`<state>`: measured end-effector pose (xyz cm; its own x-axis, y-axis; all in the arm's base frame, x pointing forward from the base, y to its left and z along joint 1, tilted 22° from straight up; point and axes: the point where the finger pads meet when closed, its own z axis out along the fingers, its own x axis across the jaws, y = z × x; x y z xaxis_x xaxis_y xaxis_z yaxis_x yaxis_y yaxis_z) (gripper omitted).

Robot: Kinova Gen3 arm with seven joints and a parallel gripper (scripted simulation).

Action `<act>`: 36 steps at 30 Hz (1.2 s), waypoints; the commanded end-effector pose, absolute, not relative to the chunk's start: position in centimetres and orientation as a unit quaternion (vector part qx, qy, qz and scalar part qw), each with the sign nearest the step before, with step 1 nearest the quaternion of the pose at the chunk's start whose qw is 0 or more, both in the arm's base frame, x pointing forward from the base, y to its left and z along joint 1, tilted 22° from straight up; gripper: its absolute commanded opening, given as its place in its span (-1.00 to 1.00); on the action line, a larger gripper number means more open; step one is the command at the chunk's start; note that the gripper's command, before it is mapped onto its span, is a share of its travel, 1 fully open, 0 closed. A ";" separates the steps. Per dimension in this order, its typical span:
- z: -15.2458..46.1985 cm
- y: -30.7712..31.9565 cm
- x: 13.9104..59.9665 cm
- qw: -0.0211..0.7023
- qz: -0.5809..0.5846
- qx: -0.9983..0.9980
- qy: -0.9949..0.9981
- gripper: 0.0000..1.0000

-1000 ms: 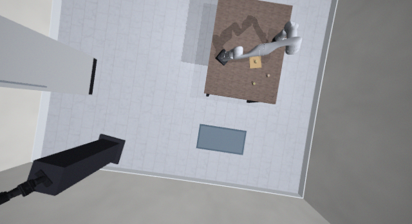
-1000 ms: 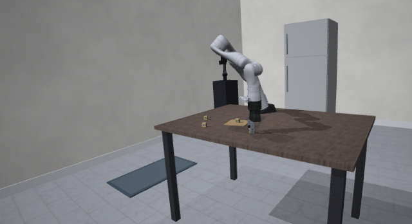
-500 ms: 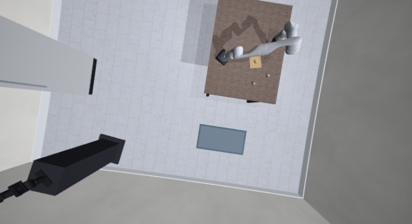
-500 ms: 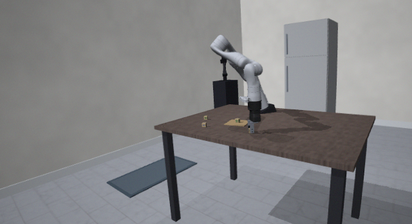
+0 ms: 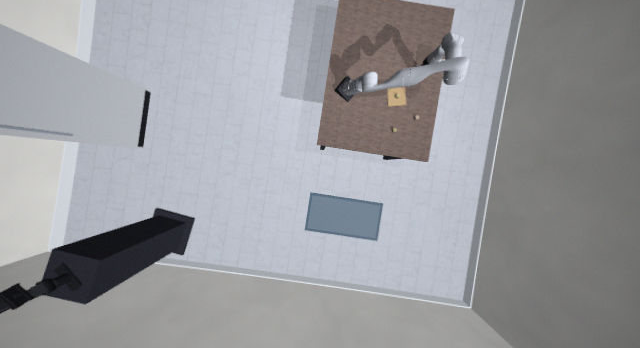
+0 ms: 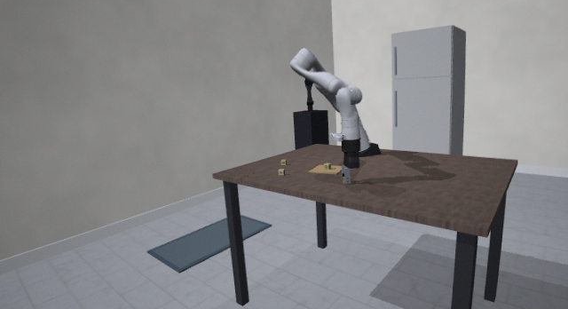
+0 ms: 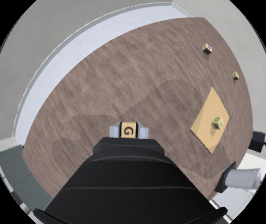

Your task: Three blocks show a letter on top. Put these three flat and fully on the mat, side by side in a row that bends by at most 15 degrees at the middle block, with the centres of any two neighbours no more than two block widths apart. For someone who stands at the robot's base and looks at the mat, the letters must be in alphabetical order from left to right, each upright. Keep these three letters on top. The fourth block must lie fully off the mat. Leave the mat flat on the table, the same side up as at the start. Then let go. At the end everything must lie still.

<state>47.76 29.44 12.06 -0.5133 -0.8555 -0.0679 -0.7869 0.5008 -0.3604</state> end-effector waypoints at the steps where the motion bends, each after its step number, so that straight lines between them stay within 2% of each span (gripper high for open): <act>1: 12.0 29.5 47.9 0.123 -0.143 -0.478 0.858 -0.01; 21: 12.3 29.6 47.8 0.123 -0.143 -0.478 0.858 -0.01; 36: 20.1 30.9 45.1 0.126 -0.141 -0.477 0.858 -0.01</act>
<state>45.55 30.43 17.94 -0.5189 -0.8519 -0.0710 -0.7842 0.5075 -0.3570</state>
